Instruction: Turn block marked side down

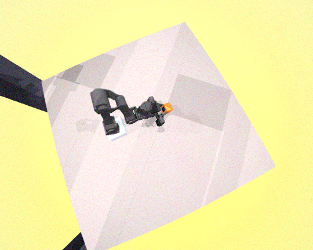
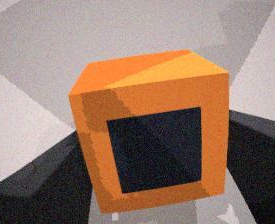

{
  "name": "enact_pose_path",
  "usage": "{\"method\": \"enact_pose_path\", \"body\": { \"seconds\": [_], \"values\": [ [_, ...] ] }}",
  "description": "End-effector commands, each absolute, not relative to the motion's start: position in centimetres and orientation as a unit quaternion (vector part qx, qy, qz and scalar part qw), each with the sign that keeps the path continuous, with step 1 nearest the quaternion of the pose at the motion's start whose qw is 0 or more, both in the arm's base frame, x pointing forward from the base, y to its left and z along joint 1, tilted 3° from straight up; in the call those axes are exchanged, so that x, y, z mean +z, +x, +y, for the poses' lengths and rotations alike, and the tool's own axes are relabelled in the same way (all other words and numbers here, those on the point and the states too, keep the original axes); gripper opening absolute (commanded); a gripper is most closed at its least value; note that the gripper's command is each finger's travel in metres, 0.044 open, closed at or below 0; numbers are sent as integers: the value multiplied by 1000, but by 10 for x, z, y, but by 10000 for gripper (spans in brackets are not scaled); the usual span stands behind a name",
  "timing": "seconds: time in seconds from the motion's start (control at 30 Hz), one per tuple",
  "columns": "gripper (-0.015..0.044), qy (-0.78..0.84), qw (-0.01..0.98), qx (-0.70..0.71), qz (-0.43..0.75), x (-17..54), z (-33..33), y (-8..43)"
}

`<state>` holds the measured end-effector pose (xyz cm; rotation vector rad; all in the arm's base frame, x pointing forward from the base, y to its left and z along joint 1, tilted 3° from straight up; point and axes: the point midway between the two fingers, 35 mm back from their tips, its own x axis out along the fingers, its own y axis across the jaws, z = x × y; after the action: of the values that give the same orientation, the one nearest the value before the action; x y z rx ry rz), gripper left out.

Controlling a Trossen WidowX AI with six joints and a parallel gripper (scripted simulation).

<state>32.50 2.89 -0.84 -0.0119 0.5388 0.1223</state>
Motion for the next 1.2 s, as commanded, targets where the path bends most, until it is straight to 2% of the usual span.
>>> {"method": "enact_pose_path", "body": {
  "seconds": [0.0, 0.07, 0.63, 1.17],
  "values": [
    [0, -3, 963, 61, 262, -7, 29, 325],
    [0, -3, 963, 61, 262, -7, 29, 325],
    [440, -3, 963, 61, 262, -7, 29, 325],
    [440, -3, 963, 61, 262, -7, 29, 325]
  ]
}}
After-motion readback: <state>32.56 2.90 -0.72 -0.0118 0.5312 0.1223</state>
